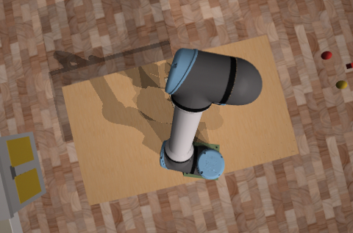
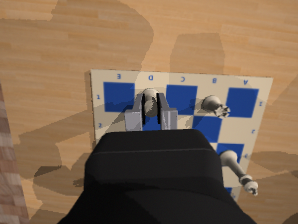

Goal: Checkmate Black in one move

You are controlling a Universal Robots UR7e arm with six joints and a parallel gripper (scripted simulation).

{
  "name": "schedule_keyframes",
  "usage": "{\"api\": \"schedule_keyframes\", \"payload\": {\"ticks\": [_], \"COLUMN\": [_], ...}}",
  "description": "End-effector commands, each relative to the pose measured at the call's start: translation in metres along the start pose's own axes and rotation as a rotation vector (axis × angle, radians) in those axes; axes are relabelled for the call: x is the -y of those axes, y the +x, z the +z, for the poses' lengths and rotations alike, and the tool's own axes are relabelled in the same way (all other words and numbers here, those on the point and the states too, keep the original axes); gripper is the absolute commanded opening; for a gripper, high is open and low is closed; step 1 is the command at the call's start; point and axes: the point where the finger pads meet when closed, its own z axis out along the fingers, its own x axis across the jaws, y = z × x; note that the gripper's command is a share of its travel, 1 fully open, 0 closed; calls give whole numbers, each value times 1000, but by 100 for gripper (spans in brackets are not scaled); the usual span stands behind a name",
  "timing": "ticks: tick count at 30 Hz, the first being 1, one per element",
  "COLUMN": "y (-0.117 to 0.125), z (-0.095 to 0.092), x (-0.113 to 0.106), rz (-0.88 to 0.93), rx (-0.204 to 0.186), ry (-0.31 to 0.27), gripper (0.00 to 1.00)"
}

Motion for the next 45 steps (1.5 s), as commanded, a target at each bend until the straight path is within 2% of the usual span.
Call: {"api": "schedule_keyframes", "payload": {"ticks": [1,11,13,22,28,36,45], "y": [0,0,0,0,0,0,0], "z": [-5,-35,-35,-72,-91,-99,-100], "x": [0,0,0,0,0,0,0], "rz": [0,0,0,0,0,0,0], "rx": [1,1,1,1,1,1,1], "ry": [1,1,1,1,1,1,1], "gripper": [0,0,0,0,0,0,0]}}
